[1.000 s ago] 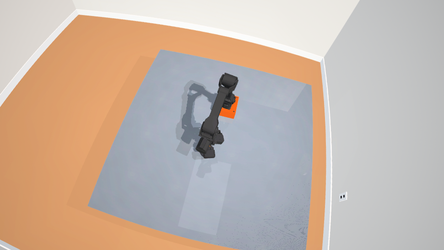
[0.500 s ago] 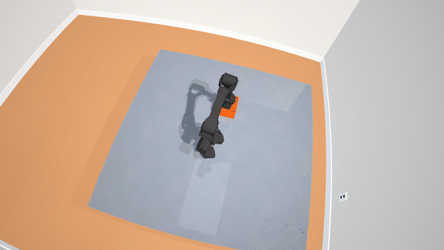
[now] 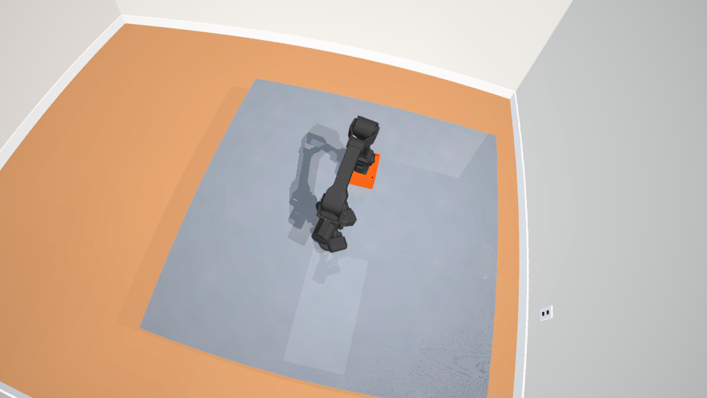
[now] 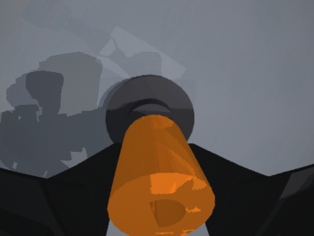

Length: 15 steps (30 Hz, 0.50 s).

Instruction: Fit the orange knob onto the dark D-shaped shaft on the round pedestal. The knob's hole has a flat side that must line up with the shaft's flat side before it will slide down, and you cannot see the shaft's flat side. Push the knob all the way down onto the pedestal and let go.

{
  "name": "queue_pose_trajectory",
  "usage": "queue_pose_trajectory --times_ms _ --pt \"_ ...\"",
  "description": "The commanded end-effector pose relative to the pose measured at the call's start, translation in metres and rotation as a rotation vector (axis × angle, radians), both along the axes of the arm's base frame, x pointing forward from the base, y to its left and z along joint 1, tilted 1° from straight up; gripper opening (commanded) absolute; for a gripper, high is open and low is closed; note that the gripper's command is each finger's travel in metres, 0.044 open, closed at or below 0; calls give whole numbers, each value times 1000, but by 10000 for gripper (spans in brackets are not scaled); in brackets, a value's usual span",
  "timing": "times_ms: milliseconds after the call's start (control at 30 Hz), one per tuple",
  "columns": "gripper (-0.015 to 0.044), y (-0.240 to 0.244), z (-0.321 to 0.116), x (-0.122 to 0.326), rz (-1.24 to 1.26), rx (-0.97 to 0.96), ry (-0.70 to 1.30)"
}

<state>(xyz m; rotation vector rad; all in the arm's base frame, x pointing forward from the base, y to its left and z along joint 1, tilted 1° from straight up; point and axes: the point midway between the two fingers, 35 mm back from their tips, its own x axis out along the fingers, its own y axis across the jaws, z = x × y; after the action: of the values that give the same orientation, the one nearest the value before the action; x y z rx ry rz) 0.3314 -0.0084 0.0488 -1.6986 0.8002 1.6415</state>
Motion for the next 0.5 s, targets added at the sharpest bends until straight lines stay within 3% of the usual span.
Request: queue_pose_trajectory --times_ms 0,467 --pt "0 0 -1 0 15 0 -3" --pt "0 0 -3 0 15 0 -3"
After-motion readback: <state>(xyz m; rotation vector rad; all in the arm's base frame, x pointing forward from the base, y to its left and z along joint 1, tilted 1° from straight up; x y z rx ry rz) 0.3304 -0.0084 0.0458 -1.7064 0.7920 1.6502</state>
